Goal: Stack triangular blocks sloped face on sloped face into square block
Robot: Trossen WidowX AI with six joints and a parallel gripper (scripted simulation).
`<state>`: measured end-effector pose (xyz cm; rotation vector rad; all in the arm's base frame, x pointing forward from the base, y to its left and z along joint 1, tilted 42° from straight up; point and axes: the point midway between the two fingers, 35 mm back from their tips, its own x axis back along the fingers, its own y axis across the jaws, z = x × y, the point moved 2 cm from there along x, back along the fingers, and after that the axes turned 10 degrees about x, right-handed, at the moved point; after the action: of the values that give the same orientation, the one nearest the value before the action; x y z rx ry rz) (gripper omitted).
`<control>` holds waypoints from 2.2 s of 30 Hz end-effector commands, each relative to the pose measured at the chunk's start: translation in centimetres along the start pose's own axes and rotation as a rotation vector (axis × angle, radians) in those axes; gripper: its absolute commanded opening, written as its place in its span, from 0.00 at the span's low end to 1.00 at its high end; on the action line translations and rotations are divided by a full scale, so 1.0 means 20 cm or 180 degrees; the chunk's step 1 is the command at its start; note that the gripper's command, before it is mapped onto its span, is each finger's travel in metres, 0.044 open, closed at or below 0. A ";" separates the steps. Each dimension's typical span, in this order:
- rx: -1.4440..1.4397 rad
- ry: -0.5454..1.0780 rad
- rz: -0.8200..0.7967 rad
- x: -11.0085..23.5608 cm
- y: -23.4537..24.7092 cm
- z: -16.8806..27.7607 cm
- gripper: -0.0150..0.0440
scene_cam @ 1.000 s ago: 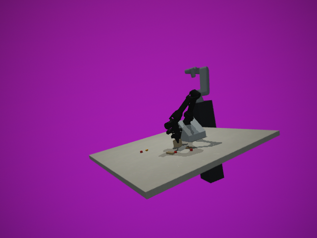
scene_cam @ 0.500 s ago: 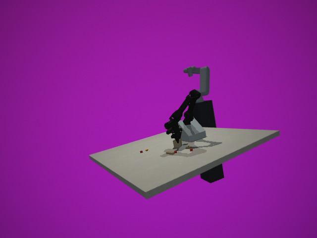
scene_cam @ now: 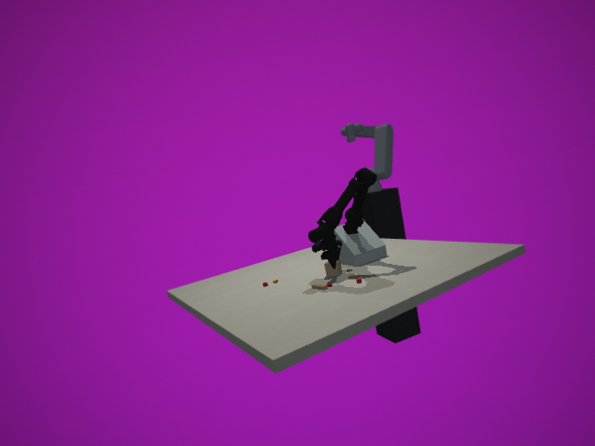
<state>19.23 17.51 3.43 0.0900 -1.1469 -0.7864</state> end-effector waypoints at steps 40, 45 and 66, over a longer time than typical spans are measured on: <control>-0.0048 -0.0009 -0.0013 0.00 0.00 0.00 0.39; -0.0048 -0.0009 -0.0013 0.00 0.00 0.00 0.61; -0.0048 -0.0036 0.0008 0.25 0.01 -0.04 1.00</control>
<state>19.39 16.18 4.43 0.0592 -1.1266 -0.7807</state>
